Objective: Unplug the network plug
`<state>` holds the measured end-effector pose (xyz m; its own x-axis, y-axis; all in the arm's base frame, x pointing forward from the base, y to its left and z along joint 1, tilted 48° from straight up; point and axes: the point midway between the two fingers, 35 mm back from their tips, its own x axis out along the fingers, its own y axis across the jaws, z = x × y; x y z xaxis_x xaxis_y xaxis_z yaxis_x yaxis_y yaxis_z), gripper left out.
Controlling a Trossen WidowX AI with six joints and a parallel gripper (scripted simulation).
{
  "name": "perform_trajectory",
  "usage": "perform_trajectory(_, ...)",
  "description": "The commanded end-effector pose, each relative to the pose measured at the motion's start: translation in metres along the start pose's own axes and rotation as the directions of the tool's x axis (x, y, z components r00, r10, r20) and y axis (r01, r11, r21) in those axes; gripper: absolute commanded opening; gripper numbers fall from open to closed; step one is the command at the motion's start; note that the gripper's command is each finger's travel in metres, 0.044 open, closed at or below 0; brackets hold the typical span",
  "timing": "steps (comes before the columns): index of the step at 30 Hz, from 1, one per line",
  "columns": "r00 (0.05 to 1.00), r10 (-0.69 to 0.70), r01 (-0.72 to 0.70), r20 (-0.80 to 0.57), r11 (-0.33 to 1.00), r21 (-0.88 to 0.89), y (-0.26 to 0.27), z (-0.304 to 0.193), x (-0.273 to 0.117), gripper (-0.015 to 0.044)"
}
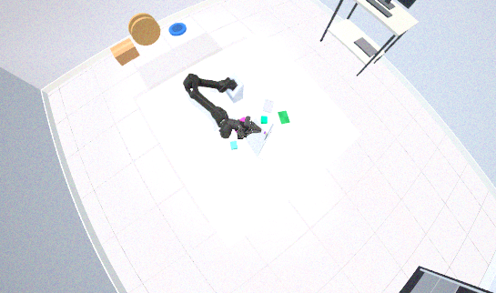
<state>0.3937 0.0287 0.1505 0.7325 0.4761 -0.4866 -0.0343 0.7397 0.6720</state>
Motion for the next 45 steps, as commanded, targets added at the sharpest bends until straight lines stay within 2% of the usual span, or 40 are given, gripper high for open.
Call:
perform_trajectory(1,1.0,-0.002,0.002,0.0,1.0,0.002,0.0,0.002,0.008,0.0156)
perform_trajectory(17,1.0,-0.001,0.001,0.002,1.0,0.003,0.0,0.006,0.029,0.0156)
perform_trajectory(19,1.0,-0.001,0.001,0.002,1.0,0.003,0.0,0.006,0.029,0.0104)
perform_trajectory(34,1.0,-0.001,0.001,0.002,1.0,0.003,0.0,0.006,0.029,0.0004)
perform_trajectory(45,1.0,-0.001,0.001,0.002,1.0,0.003,0.0,0.005,0.025,0.0)
